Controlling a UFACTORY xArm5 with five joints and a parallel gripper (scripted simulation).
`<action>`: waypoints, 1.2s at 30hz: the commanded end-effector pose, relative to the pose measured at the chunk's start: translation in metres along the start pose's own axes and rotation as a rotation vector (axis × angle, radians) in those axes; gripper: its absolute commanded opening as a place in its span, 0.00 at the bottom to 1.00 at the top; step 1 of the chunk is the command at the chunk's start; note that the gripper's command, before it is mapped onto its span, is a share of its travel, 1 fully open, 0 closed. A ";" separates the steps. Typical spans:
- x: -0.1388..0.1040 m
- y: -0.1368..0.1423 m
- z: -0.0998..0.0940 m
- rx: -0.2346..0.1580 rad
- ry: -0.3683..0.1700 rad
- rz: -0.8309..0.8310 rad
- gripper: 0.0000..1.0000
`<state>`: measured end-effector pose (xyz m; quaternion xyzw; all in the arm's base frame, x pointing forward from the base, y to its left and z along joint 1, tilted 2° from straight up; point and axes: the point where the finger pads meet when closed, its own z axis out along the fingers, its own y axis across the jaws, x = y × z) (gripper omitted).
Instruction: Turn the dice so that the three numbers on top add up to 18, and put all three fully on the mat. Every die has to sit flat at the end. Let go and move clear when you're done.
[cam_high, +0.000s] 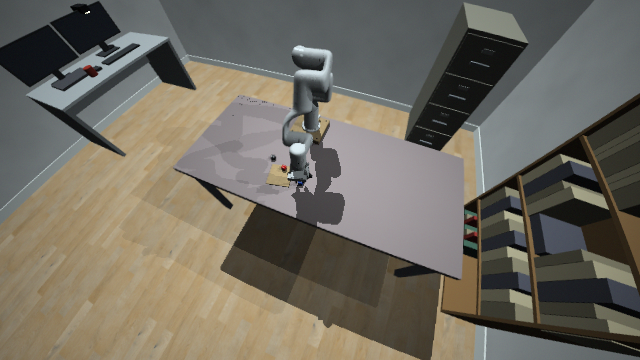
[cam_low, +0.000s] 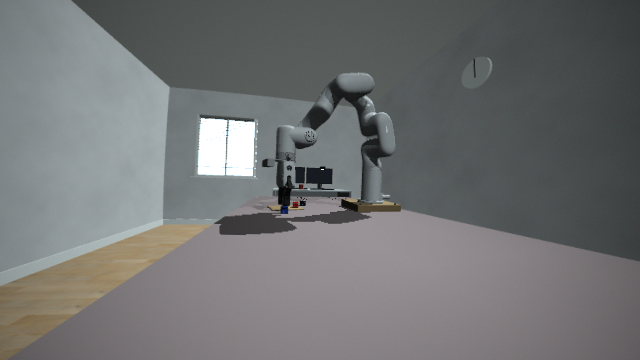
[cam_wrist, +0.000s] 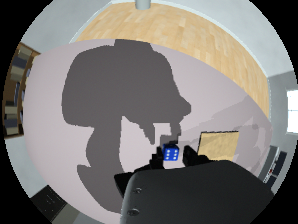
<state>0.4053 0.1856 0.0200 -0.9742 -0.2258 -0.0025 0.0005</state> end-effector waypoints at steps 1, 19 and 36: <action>0.001 0.000 -0.001 0.000 0.004 0.000 0.42; 0.001 0.000 -0.001 0.000 0.004 0.000 0.42; 0.001 0.000 0.007 0.000 0.004 0.000 0.42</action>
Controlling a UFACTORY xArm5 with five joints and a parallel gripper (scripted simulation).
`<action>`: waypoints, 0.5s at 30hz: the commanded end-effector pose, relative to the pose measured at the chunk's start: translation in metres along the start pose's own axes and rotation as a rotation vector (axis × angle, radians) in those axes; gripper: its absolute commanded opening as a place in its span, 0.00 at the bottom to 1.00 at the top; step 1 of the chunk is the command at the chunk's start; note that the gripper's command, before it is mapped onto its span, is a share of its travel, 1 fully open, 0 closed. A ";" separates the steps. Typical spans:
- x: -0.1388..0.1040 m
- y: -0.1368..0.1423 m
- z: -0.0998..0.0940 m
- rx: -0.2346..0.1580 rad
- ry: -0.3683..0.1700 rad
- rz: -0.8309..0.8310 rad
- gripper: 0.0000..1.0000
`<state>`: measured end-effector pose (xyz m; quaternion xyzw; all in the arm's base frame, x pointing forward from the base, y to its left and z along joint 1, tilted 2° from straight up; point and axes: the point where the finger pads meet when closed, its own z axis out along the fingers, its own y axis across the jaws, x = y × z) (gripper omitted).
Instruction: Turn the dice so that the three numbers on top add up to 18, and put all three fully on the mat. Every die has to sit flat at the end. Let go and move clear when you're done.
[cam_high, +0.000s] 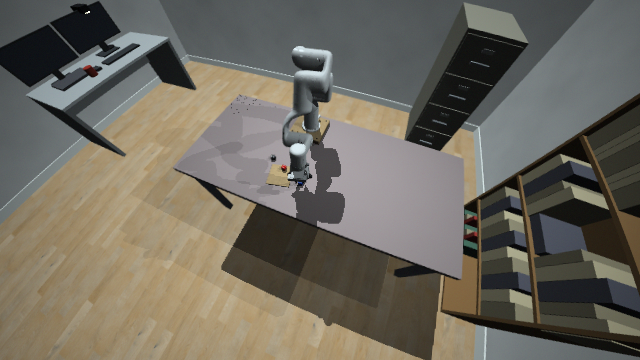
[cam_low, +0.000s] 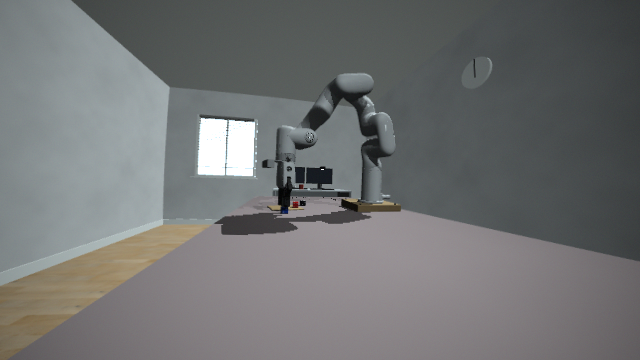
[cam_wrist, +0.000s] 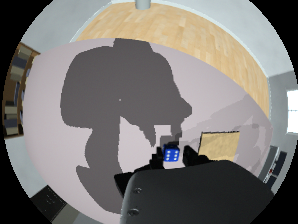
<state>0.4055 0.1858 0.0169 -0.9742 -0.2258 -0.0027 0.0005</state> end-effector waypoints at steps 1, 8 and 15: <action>0.001 0.000 0.005 0.000 0.003 0.000 0.42; 0.001 -0.001 0.017 0.000 0.003 0.000 0.42; 0.001 -0.001 0.023 0.000 0.003 0.000 0.42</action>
